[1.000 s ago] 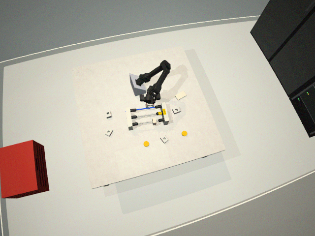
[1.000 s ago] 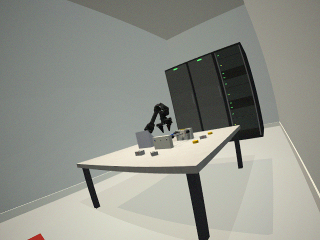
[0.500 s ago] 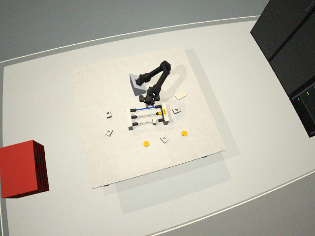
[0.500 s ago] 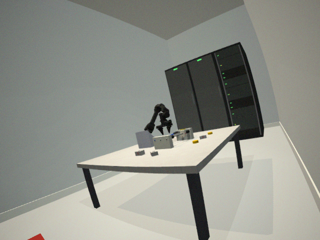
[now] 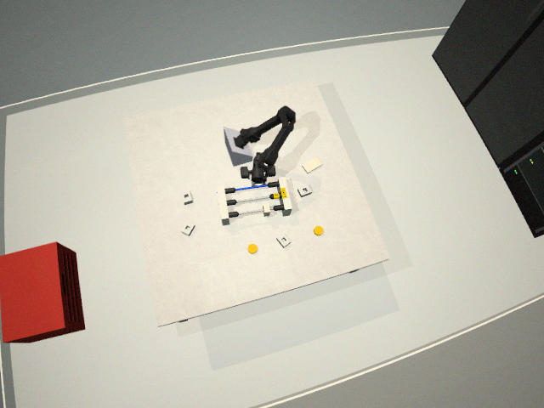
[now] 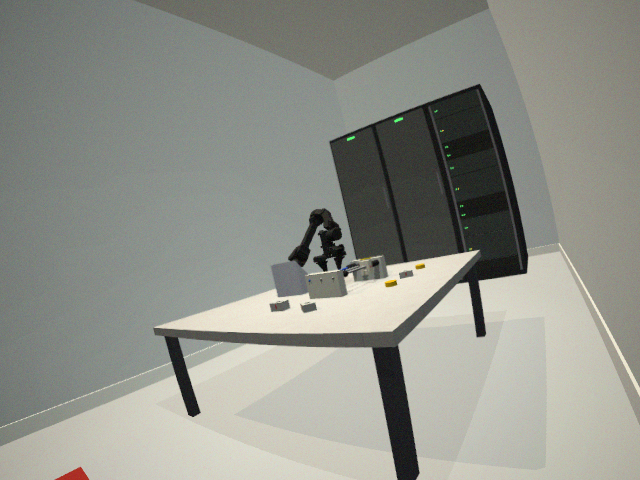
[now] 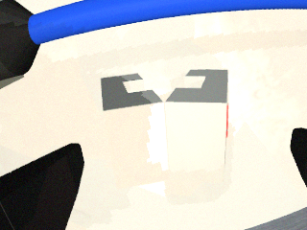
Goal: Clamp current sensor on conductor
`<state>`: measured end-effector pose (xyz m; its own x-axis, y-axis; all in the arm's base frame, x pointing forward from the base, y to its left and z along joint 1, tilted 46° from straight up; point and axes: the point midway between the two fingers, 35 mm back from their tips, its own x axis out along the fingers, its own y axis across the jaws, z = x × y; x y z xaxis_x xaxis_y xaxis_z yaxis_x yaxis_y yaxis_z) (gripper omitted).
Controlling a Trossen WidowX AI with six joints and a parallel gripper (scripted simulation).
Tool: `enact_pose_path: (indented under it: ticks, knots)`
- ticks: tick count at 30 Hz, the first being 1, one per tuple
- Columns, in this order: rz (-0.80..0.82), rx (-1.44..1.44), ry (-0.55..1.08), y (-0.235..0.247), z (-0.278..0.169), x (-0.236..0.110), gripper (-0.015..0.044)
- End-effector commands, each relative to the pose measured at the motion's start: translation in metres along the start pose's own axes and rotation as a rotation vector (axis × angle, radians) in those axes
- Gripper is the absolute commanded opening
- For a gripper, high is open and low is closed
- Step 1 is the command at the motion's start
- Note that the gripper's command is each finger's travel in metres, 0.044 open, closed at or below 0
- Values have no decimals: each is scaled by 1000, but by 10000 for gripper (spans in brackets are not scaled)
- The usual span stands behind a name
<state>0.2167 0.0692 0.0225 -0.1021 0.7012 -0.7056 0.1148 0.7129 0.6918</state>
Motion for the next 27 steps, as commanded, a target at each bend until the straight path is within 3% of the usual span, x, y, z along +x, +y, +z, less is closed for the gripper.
enact_pose_path:
  ticks: [1,8,12,27]
  knots:
    - [7,6,0,1,-1,8,440]
    - [9,5,1,1,-2,17,440]
    - [2,0,2,1,-1,12,335]
    - [2,0,2,1,-1,12,235]
